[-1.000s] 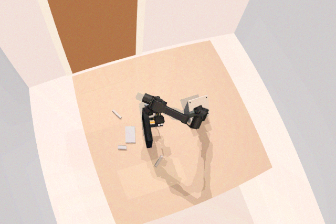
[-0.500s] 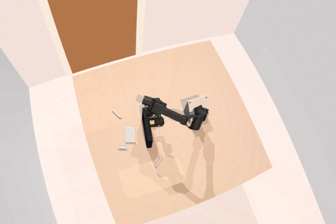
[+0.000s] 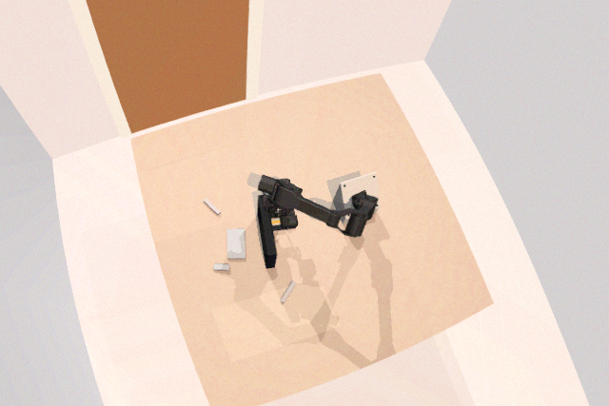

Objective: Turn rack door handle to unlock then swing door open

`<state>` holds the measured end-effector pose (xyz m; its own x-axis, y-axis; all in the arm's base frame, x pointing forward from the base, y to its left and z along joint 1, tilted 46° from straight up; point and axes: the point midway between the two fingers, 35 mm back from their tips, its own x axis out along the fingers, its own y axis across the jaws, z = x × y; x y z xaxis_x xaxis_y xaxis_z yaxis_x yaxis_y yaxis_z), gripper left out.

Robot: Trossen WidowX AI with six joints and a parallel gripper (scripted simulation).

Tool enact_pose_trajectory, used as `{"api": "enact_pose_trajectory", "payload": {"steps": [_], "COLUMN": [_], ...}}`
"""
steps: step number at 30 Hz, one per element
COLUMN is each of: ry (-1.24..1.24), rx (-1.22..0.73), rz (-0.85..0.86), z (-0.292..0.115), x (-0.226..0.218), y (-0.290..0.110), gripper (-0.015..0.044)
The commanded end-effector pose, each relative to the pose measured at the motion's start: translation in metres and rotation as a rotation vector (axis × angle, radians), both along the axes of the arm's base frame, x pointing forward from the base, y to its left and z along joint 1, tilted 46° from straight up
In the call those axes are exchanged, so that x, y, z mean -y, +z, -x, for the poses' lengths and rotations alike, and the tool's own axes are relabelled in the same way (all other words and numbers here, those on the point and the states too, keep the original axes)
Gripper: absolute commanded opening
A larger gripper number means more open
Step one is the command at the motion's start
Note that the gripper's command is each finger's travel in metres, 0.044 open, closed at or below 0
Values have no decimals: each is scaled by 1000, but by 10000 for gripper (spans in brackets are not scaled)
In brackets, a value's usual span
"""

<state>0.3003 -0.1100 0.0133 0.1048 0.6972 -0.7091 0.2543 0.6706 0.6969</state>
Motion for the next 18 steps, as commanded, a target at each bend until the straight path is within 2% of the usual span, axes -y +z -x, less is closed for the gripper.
{"api": "enact_pose_trajectory", "payload": {"steps": [1,10,14,18], "ry": [-4,-4,-10,-125], "rx": [-4,-4,-10,-124], "rz": [-4,-4,-5,-22], "z": [1,1,1,1], "x": [-1,-1,-1,-1], "y": [-1,-1,-1,-1], "gripper": [76,16,15,15]}}
